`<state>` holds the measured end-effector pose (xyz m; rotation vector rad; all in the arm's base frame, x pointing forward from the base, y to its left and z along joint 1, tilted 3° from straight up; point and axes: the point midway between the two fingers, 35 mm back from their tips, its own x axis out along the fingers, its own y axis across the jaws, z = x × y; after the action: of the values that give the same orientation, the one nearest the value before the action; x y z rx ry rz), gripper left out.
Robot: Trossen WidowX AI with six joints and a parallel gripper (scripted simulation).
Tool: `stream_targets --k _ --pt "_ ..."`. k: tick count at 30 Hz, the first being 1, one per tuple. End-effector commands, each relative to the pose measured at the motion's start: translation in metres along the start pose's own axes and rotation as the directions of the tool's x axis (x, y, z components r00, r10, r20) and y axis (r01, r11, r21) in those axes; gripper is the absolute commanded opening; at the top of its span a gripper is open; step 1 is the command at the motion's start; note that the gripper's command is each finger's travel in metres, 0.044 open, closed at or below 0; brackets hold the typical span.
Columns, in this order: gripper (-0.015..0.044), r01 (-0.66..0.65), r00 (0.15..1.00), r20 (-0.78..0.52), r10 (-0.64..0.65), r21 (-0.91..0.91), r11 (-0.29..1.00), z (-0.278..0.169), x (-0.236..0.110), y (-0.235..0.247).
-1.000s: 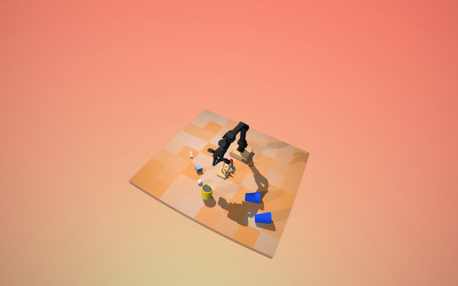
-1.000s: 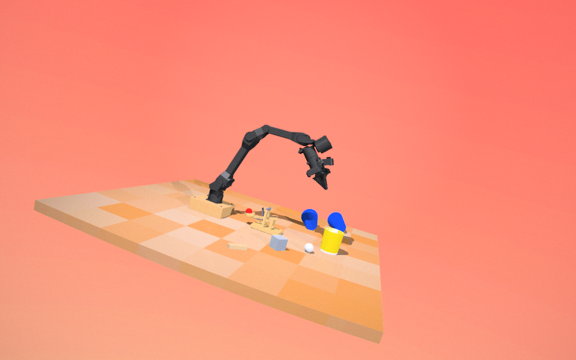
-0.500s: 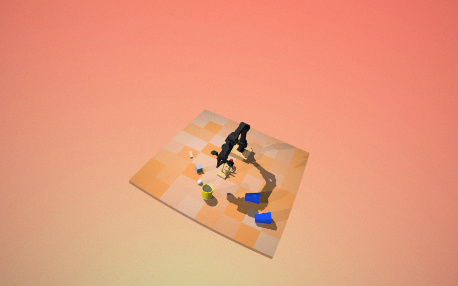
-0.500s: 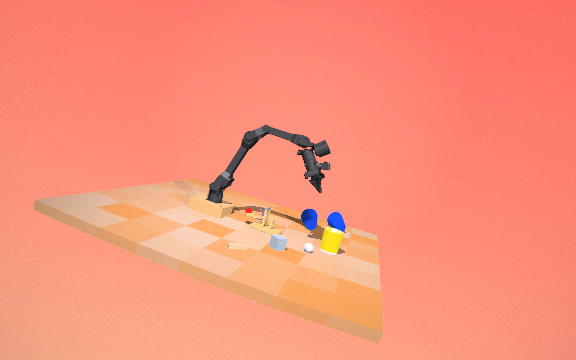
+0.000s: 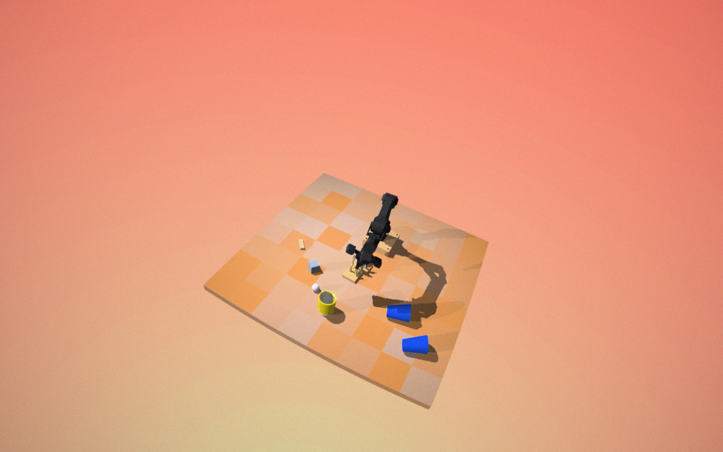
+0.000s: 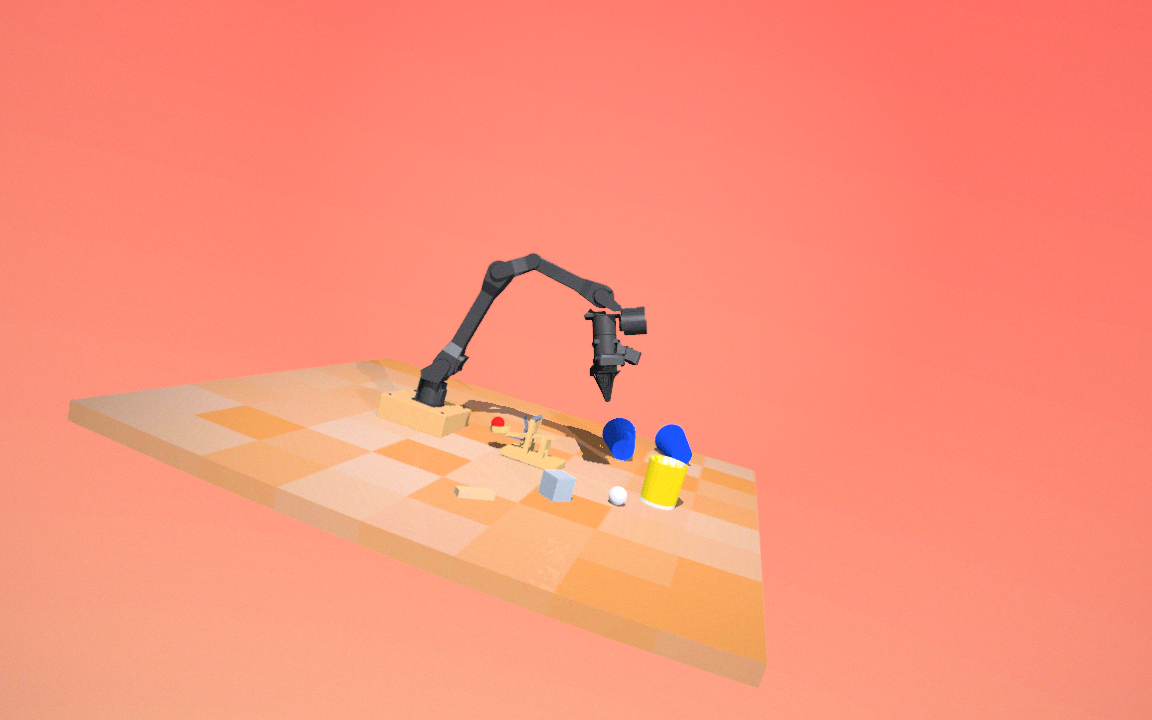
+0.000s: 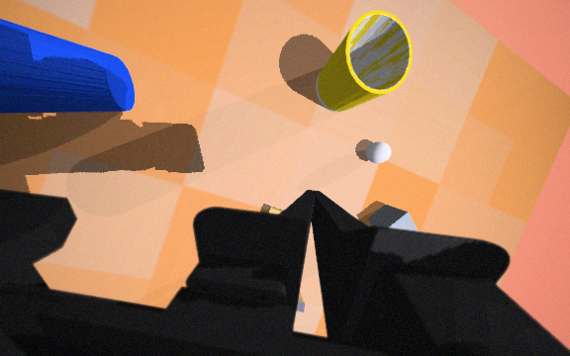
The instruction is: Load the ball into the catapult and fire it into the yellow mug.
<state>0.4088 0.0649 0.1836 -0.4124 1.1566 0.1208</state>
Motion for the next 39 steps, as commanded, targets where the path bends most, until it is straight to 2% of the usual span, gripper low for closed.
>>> stream_targets --k 1,10,19,30,39 --pt "0.0 0.002 0.998 -0.065 -0.008 -0.099 0.995 -0.018 0.003 0.015" --pt "0.0 -0.026 0.977 -0.208 -0.047 -0.339 0.941 -0.062 0.005 0.047" --pt "0.0 -0.089 0.937 -0.326 -0.121 -0.561 0.823 -0.105 0.002 0.07" --pt "0.0 -0.203 0.87 -0.425 -0.252 -0.772 0.602 -0.154 -0.006 0.086" --pt "0.0 -0.318 0.803 -0.458 -0.381 -0.87 0.376 -0.19 -0.017 0.089"
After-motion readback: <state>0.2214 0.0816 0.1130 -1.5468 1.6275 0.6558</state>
